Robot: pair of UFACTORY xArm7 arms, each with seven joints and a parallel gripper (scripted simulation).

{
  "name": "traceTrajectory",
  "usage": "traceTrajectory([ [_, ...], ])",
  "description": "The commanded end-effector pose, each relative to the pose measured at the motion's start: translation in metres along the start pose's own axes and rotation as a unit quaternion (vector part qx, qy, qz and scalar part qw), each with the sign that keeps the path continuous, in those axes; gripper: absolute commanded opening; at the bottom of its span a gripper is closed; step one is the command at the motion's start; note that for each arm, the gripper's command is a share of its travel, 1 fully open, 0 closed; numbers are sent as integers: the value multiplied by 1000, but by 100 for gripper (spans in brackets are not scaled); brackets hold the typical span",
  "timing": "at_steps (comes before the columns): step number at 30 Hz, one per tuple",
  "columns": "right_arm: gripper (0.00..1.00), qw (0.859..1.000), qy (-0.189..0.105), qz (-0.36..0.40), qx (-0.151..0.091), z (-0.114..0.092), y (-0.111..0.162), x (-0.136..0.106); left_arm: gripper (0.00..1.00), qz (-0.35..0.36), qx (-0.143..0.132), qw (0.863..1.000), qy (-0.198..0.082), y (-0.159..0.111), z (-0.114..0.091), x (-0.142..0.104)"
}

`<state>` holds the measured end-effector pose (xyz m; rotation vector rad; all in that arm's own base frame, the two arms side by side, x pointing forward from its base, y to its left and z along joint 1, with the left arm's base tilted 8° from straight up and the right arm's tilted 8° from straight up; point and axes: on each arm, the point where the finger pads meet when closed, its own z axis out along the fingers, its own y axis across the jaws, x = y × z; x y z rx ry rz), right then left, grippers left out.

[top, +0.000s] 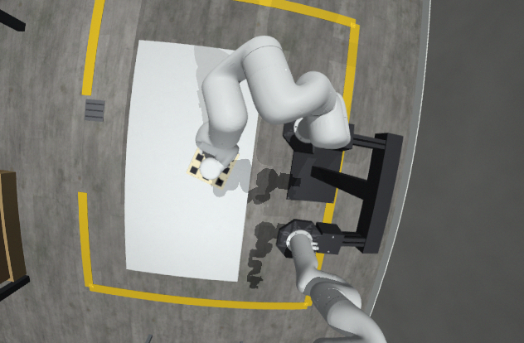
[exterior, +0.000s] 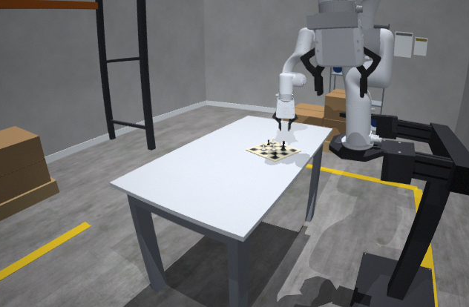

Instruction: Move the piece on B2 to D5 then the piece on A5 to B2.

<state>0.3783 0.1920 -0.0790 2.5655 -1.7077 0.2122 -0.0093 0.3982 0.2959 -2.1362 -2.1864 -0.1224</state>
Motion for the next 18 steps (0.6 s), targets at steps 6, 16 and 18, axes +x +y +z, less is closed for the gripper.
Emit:
traceTrajectory([
  [6, 43, 1000, 0, 0, 2, -1, -2, 0, 100, 0, 0, 1000, 2, 0, -2, 1],
  [16, 43, 1000, 0, -4, 2, 0, -2, 0, 100, 0, 0, 1000, 2, 0, -2, 1],
  [18, 43, 1000, 0, -6, 1, 1, -2, 0, 100, 0, 0, 1000, 2, 0, -2, 1],
])
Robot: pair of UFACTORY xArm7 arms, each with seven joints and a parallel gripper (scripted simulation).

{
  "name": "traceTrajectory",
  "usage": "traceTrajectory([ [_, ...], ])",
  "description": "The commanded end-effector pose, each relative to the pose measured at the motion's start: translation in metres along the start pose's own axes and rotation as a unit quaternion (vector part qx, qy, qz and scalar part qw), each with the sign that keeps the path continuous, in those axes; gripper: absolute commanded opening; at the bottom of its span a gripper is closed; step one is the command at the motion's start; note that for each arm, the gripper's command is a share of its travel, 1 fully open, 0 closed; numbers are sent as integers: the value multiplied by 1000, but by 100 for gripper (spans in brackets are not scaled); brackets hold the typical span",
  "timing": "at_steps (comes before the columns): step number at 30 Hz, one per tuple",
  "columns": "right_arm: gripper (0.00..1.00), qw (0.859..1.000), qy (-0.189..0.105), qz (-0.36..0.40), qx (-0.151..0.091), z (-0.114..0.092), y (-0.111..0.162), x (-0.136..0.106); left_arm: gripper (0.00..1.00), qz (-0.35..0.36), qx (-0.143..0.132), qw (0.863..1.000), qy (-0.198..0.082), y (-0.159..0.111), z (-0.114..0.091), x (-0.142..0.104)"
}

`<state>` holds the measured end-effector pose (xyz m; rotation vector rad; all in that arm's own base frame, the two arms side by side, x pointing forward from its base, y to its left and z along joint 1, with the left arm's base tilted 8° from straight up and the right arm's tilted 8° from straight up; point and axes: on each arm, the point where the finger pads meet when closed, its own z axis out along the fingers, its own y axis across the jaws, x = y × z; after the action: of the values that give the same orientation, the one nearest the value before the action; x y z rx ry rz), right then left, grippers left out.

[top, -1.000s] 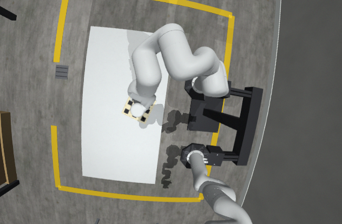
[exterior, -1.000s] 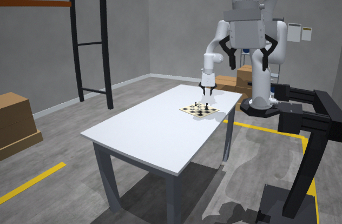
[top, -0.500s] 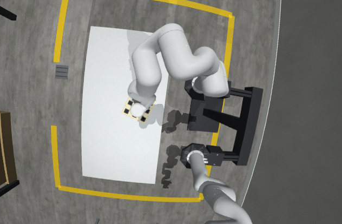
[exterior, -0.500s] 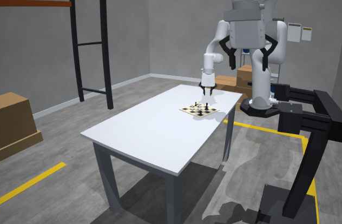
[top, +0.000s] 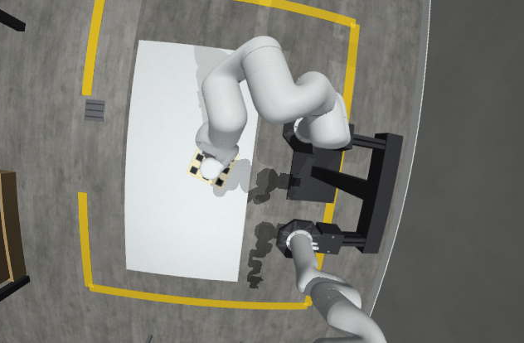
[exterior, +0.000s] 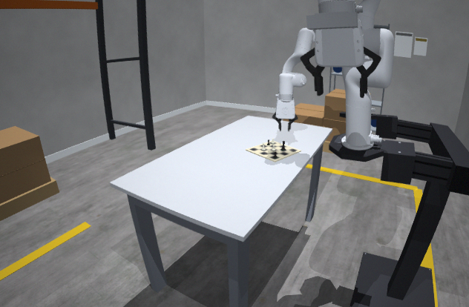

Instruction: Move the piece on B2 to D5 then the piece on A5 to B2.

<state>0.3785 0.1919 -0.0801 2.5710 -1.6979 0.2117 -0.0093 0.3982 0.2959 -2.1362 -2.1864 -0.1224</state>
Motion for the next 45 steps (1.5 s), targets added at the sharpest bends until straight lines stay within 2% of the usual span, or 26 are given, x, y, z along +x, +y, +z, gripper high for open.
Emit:
traceTrajectory([
  [1, 43, 1000, 0, -4, 2, 0, -2, 0, 100, 0, 0, 1000, 2, 0, -2, 1],
  [12, 43, 1000, 0, -11, 1, 9, -2, 0, 100, 0, 0, 1000, 2, 0, -2, 1],
  [27, 43, 1000, 0, -11, 1, 33, -2, 1, 100, 0, 0, 1000, 2, 0, -2, 1],
  [45, 43, 1000, 0, -11, 1, 49, -3, 1, 100, 0, 0, 1000, 2, 0, -2, 1],
])
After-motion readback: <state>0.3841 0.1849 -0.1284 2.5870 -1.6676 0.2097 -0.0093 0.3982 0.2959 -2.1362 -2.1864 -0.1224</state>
